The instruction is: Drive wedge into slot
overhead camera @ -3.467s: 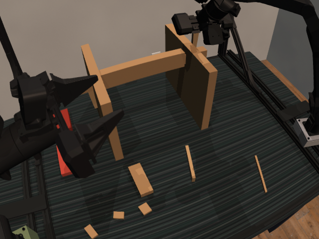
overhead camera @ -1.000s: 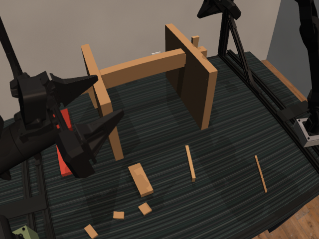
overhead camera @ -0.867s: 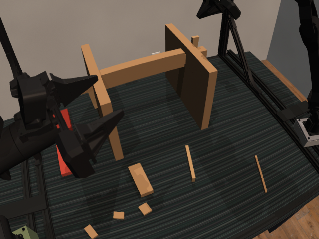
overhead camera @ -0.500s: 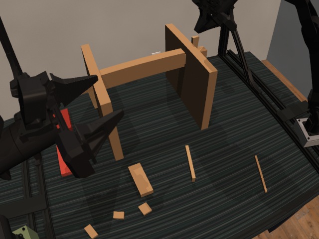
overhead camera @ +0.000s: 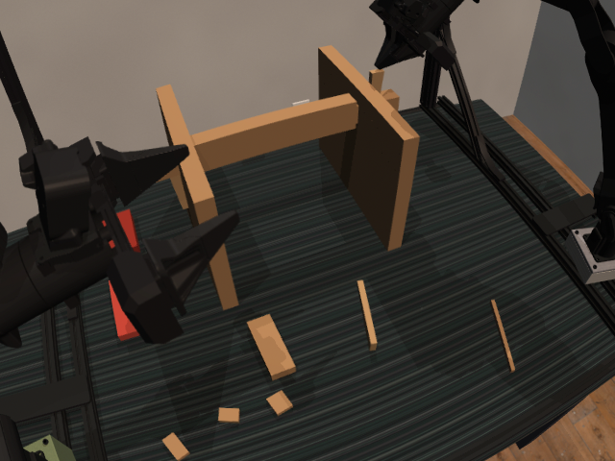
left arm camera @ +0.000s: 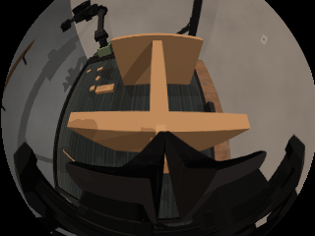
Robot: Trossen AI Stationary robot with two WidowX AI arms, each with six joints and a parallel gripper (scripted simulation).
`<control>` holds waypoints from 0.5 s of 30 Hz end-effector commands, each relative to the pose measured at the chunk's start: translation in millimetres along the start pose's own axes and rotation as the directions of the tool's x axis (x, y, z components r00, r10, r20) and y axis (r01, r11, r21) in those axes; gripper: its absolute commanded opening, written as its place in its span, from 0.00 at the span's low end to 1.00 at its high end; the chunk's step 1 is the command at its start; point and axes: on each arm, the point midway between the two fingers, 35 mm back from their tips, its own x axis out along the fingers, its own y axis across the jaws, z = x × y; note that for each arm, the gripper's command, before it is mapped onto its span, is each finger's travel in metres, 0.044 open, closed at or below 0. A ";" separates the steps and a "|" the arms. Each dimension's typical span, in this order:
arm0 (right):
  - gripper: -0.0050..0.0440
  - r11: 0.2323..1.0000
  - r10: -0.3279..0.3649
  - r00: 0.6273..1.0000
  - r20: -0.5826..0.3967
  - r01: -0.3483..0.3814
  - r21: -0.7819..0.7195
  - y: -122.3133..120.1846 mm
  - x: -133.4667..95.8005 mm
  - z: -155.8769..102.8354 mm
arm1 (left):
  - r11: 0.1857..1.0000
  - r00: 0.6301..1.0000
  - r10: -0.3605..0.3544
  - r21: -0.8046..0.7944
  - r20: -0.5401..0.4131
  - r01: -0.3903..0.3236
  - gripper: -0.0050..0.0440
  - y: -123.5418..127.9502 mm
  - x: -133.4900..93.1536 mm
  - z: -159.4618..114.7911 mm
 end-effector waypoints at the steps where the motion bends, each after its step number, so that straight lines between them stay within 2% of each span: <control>1: 1.00 1.000 0.000 1.000 0.000 0.000 0.000 0.0 0.0 0.0 | 1.000 1.000 -0.002 -0.006 -0.002 0.002 0.10 1.0 2.5 -3.5; 15: 1.00 1.000 0.000 1.000 0.000 0.000 0.000 0.0 0.0 0.0 | 1.000 1.000 -0.002 -0.006 -0.002 0.002 0.10 0.6 15.0 -15.8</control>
